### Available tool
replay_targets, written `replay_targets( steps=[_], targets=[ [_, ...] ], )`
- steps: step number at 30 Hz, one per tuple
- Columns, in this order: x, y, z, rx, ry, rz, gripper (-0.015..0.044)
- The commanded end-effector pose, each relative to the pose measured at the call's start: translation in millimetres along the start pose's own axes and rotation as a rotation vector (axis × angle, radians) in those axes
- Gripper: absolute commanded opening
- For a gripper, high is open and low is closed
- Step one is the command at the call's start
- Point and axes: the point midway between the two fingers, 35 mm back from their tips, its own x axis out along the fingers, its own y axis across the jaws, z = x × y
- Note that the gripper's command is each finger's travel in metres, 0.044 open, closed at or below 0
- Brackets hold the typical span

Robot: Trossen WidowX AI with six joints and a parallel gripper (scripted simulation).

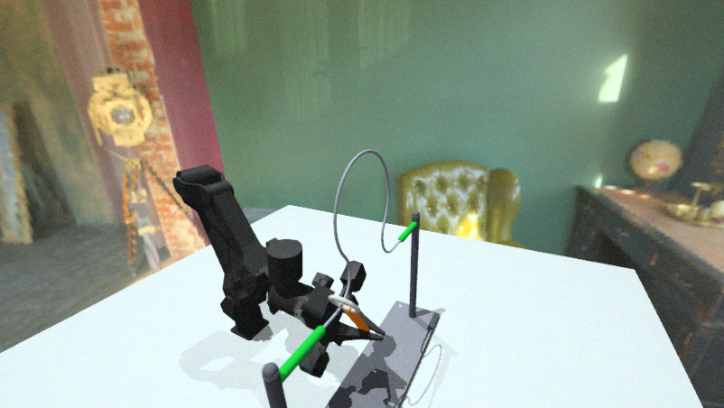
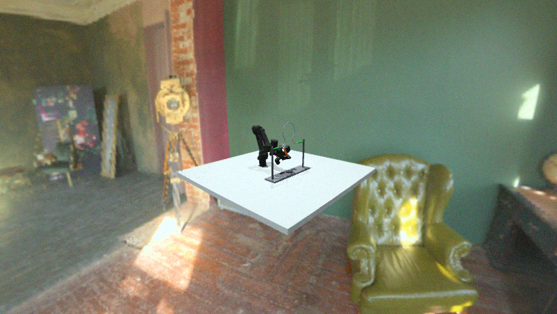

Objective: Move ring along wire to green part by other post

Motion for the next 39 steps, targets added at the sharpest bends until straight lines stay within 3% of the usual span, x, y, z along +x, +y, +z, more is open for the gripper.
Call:
replay_targets(
  steps=[1,27,39],
  targets=[
    [-5,14,3,0.066,0.040,0.021,-0.0150],
    [-56,87,35,0.563,0.409,0.214,-0.0150],
    [-62,110,56,0.765,0.418,0.291,-0.0150]
  ],
)
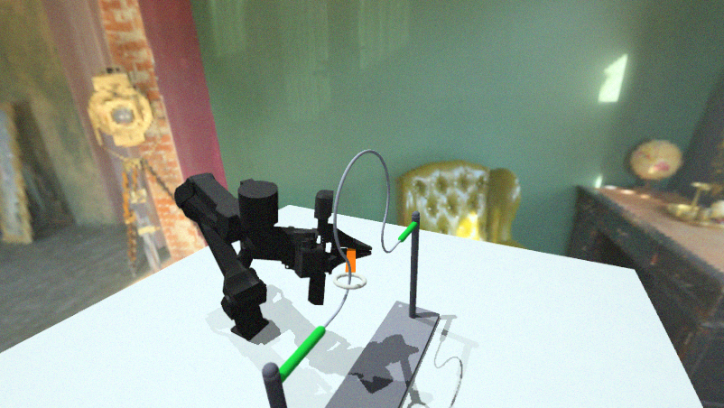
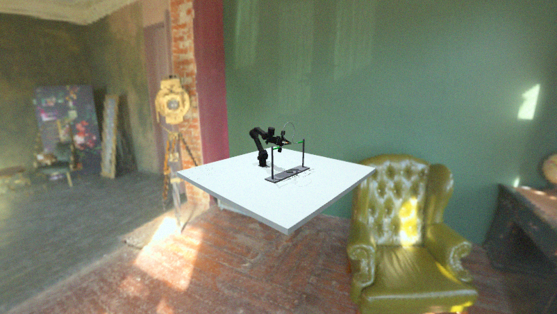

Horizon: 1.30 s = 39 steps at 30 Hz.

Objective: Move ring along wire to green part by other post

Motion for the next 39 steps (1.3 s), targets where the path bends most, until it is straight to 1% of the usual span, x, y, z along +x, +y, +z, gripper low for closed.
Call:
replay_targets(
  steps=[1,15,30,39],
  targets=[
    [-1,13,0,0.051,0.006,0.041,-0.0150],
    [-7,52,6,0.278,0.014,0.180,-0.0150],
    [-19,89,22,0.505,0.026,0.316,-0.0150],
    [-17,106,35,0.604,-0.048,0.333,-0.0150]
  ],
)
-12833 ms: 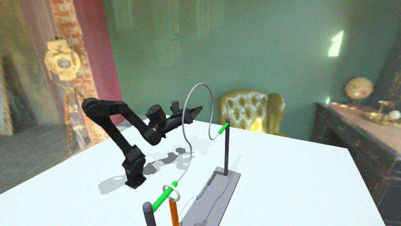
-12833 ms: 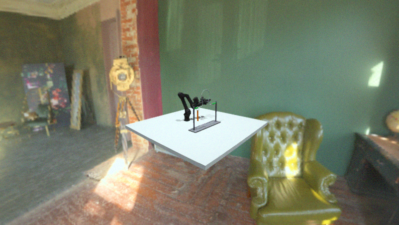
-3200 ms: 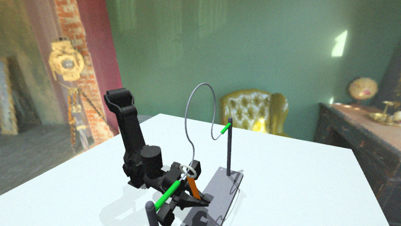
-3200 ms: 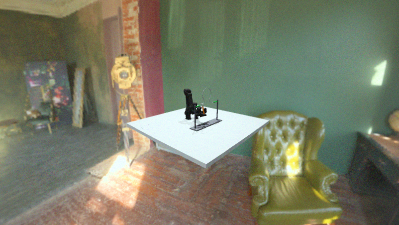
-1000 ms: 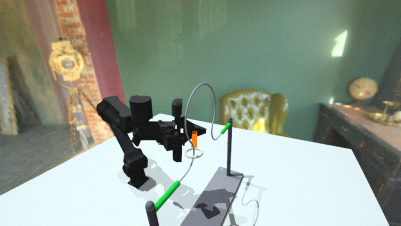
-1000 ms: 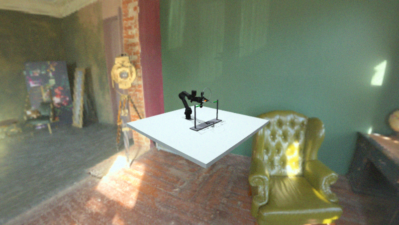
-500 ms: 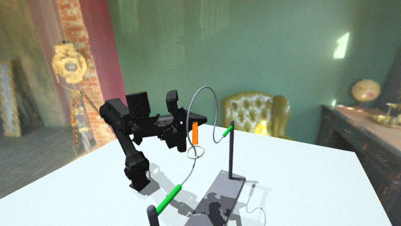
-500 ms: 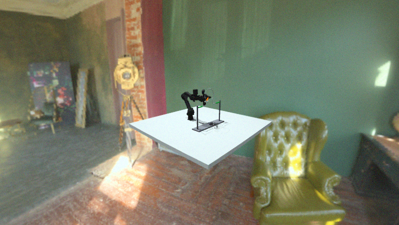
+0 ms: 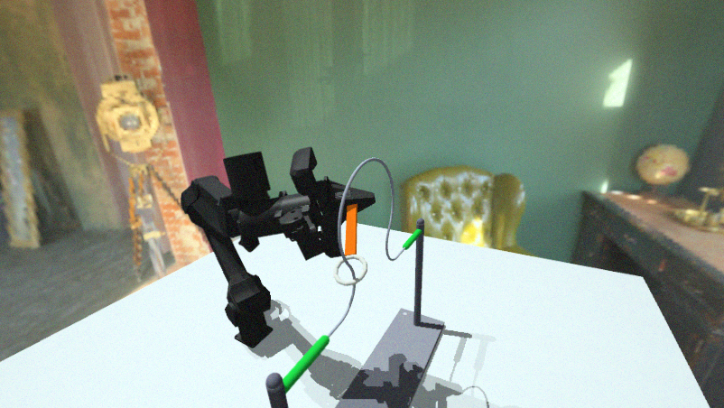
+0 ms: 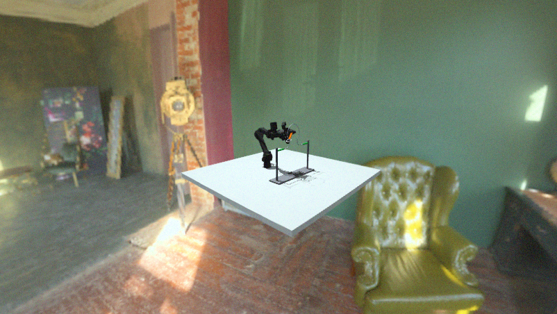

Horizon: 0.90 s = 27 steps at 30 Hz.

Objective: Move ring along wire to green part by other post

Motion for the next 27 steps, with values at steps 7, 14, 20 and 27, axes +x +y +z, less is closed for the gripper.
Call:
replay_targets(
  steps=[7,14,20,27],
  targets=[
    [1.6,17.3,0.3,0.038,-0.021,0.012,-0.0150],
    [1.3,19.5,0.6,0.001,-0.024,-0.018,-0.0150],
    [1.3,18.7,0.6,-0.052,-0.028,-0.056,-0.0150],
    [1.4,16.2,0.8,-0.124,-0.035,-0.104,-0.0150]
  ],
)
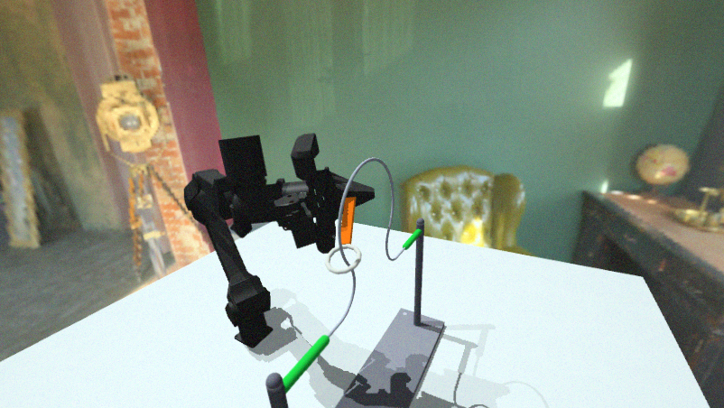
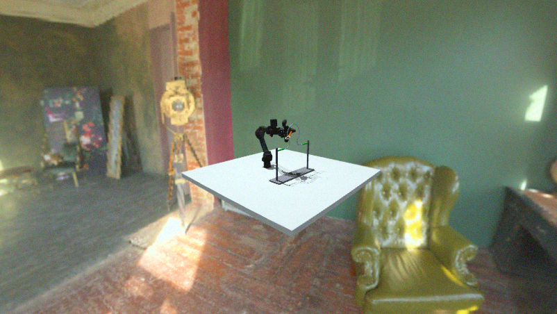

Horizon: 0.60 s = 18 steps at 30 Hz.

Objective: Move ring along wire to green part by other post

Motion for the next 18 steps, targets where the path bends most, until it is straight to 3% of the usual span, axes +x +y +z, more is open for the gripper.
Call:
replay_targets(
  steps=[1,18],
  targets=[
    [0.0,0.9,-1.2,-0.049,0.000,-0.024,-0.0150],
    [0.4,-6.1,-0.4,-0.217,-0.020,-0.127,-0.0150]
  ],
)
